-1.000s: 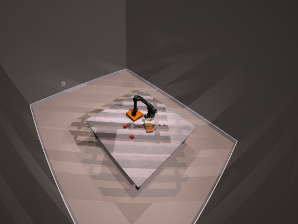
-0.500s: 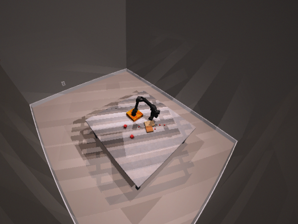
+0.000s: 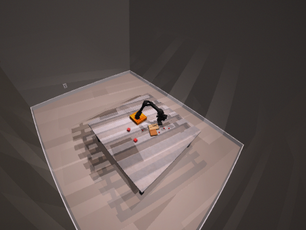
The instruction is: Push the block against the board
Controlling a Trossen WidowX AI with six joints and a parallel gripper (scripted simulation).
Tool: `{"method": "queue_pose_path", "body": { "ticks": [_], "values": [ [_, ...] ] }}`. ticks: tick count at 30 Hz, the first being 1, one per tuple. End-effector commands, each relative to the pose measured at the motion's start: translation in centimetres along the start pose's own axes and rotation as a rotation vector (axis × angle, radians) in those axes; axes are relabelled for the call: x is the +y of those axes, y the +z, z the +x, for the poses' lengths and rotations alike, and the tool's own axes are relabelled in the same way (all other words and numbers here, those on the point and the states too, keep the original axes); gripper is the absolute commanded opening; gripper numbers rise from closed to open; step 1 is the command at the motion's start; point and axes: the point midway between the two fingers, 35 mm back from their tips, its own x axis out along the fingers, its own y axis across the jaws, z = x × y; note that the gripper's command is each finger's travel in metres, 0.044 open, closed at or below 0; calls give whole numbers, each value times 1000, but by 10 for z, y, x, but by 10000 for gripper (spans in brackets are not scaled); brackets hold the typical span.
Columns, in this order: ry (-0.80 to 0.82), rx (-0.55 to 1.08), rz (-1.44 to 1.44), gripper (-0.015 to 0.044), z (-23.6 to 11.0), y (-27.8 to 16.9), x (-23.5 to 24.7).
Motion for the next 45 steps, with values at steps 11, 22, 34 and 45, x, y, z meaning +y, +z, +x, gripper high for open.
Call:
{"method": "queue_pose_path", "body": {
  "ticks": [11, 22, 34, 45],
  "values": [
    [-4, -3, -345, 0, 4, 25, -20],
    [-4, -2, -345, 0, 59, 25, -20],
    [-5, -1, -345, 0, 59, 16, -23],
    [-5, 0, -345, 0, 59, 4, -28]
  ]
}}
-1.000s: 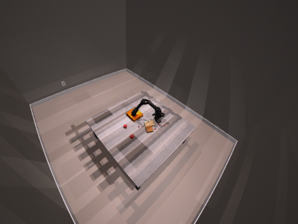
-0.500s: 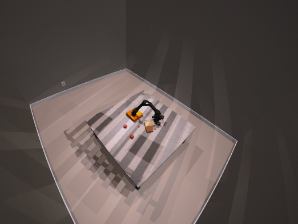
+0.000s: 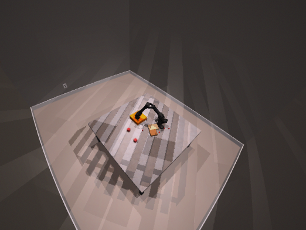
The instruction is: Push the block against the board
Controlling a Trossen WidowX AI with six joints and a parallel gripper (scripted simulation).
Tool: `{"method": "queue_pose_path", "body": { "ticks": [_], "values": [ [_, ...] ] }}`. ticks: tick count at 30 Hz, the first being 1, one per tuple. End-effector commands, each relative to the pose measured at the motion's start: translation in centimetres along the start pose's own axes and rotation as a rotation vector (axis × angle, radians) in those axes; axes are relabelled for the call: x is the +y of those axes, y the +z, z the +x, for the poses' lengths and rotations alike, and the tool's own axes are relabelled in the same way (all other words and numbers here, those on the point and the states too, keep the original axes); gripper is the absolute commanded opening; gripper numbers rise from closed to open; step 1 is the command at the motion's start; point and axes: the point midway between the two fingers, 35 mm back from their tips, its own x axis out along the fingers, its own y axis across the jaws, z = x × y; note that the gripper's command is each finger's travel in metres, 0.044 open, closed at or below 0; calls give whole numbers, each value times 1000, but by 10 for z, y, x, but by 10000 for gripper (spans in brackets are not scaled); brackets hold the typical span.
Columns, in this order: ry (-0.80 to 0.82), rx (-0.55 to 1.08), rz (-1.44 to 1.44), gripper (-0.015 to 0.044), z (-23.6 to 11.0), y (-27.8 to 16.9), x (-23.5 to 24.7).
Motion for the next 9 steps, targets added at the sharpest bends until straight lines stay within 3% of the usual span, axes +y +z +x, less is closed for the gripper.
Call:
{"method": "queue_pose_path", "body": {
  "ticks": [1, 9],
  "values": [
    [1, 4, 0, 0, 0, -7, 0],
    [1, 3, 0, 0, 0, 3, -1]
  ]
}}
